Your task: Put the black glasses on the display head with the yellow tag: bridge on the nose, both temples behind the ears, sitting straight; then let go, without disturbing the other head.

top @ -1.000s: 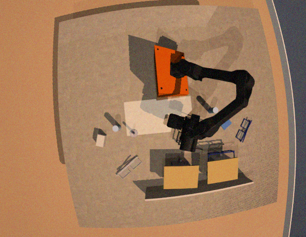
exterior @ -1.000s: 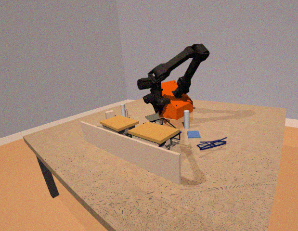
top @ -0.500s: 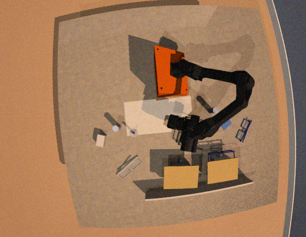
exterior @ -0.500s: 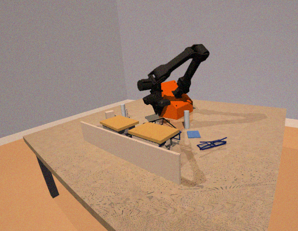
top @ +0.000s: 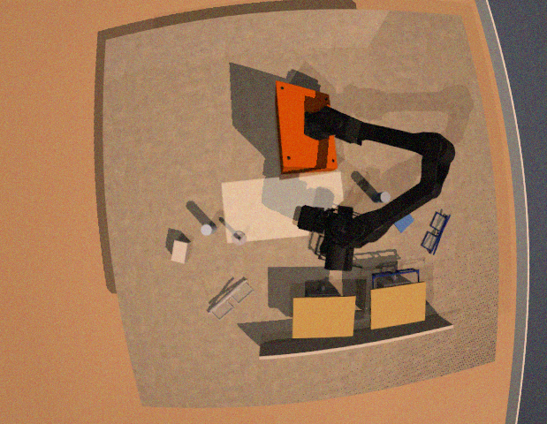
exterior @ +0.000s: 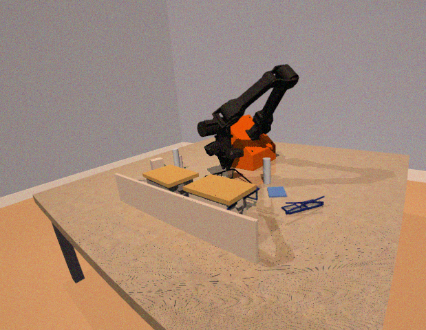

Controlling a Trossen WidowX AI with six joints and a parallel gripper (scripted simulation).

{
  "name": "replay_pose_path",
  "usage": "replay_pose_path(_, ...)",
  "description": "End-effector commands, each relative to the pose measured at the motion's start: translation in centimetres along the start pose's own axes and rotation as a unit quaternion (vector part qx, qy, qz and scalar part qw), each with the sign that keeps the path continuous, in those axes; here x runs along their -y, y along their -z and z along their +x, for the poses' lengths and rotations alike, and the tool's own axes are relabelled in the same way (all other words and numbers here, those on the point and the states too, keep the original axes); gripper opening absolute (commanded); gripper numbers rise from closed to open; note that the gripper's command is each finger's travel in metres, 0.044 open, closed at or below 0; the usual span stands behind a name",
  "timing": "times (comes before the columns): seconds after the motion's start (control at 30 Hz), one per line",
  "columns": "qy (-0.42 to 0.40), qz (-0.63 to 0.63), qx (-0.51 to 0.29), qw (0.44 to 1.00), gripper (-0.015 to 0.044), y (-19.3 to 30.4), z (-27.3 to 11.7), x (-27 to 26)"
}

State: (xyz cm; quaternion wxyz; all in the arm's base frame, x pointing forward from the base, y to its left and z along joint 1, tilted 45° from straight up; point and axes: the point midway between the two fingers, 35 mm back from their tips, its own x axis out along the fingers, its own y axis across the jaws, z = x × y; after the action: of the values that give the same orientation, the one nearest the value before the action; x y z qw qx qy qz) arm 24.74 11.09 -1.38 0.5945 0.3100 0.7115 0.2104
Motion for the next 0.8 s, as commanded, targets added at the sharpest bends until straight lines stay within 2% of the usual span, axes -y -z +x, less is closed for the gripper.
replay_pose_path(0.0, -0.002, 0.004, -0.005, 1.0, 0.014, 0.3, 0.7, 0.0)
replay_pose_path(0.53, -0.004, 0.004, -0.006, 1.0, 0.014, 0.5, 2.9, -0.1)
replay_pose_path(0.77, -0.002, 0.0, -0.002, 1.0, 0.0093, 0.3, 2.6, -0.1)
